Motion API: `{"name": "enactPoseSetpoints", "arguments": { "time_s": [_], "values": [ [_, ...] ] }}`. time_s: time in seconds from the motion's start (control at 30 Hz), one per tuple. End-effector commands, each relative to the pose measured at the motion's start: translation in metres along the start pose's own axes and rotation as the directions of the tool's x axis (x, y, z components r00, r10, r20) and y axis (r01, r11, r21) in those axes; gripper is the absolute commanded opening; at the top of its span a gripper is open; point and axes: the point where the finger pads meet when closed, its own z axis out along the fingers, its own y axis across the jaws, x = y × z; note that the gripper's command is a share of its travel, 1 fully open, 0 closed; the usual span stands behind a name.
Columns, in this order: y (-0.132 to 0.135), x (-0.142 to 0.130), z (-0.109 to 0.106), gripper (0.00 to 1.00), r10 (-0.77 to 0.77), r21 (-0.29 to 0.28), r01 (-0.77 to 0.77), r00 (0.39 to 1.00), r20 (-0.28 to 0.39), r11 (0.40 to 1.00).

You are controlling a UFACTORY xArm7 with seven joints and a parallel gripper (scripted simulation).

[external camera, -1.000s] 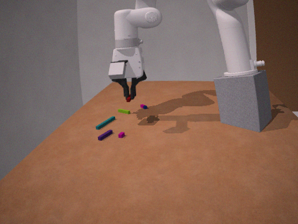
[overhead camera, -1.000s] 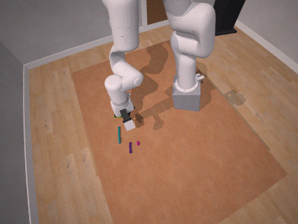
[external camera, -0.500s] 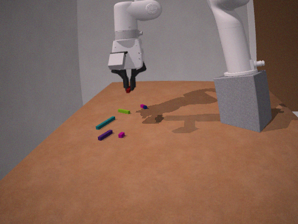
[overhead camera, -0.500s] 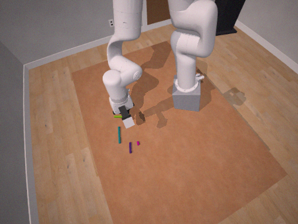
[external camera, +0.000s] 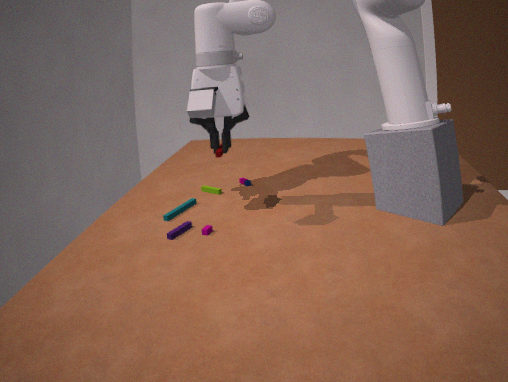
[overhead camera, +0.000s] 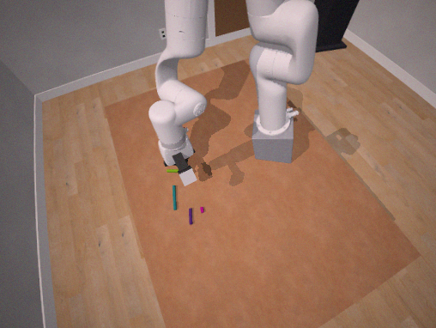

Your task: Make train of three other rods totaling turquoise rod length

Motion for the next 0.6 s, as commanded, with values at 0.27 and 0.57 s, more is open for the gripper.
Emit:
{"name": "enactPoseSetpoints", "arguments": {
  "time_s": [0.27, 0.57],
  "values": [
    [0.010, -0.075, 0.001, 0.04, -0.317, 0.002, 0.317, 0.949, -0.008, 0.949],
    [0.008, -0.121, 0.001, 0.04, -0.492, -0.002, 0.492, 0.870, -0.006, 0.870]
  ]
}}
